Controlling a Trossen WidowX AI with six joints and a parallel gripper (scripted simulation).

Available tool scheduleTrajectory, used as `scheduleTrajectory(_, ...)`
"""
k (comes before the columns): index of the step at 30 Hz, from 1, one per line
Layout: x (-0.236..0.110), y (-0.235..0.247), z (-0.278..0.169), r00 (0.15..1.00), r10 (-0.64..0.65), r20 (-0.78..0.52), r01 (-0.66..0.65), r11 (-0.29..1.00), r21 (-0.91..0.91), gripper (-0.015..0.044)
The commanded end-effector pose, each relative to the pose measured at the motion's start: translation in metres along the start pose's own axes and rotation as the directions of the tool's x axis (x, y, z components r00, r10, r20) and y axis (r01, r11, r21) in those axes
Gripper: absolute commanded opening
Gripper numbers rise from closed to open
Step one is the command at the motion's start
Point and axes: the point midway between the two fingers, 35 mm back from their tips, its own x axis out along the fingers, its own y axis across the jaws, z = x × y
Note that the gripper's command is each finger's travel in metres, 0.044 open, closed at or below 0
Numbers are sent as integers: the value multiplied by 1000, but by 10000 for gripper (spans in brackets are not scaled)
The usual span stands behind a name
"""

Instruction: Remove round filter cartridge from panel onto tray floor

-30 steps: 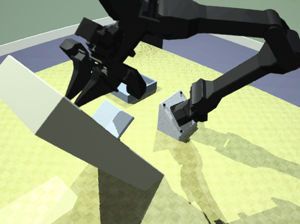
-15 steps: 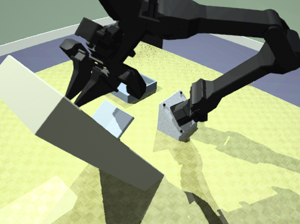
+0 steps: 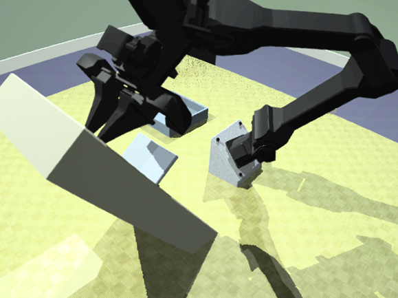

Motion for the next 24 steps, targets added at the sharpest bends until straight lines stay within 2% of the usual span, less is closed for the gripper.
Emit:
scheduleTrajectory(1, 3, -2, -2, 1000, -4, -7, 4, 1000, 7, 112)
scheduleTrajectory(24, 11, -1, -2, 1000, -4, -6, 4, 1000, 7, 112)
